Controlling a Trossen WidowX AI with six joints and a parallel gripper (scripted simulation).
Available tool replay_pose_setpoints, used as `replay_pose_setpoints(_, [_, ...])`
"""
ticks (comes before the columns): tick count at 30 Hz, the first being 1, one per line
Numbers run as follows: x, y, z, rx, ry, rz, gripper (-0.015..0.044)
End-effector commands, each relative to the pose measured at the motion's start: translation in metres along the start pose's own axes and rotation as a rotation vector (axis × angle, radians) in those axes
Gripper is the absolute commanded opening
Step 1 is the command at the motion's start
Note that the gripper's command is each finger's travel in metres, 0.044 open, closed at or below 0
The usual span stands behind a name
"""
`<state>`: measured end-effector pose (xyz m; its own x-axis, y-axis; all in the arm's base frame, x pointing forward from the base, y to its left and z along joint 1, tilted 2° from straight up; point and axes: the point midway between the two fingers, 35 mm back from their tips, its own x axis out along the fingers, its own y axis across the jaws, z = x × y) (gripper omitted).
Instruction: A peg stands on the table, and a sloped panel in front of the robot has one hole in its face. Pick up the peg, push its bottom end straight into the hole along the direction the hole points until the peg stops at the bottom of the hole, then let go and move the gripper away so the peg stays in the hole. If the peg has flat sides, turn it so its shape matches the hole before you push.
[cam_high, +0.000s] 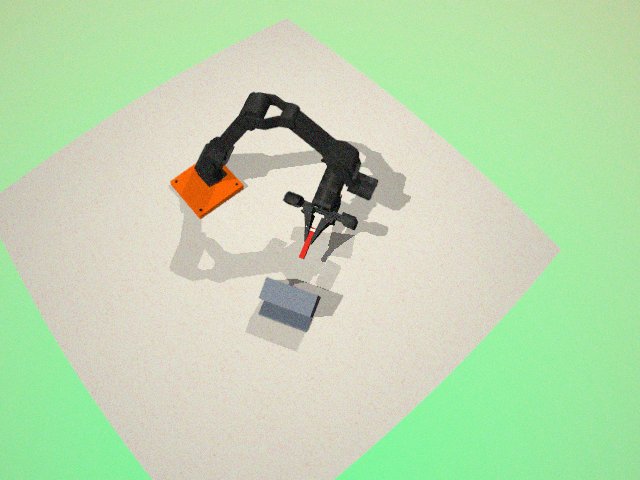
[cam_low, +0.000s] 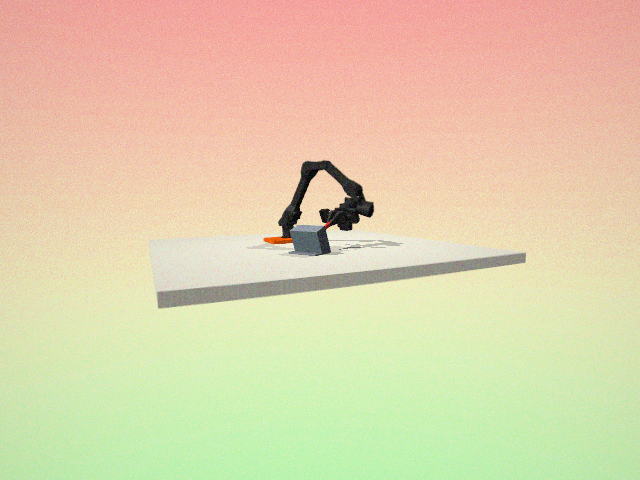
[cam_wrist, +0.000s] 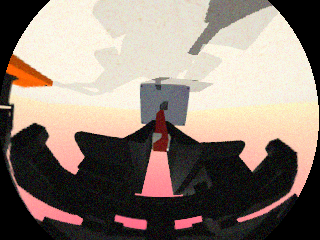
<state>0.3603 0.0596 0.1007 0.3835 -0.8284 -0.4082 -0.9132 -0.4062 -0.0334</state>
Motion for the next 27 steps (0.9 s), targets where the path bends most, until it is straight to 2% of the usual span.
replay_pose_setpoints(1, [0.004,0.001,0.001,-0.012,0.007,-0.003,0.0000])
replay_pose_setpoints(27, [0.027,-0.005,0.002,-0.029,0.030,-0.034,0.0000])
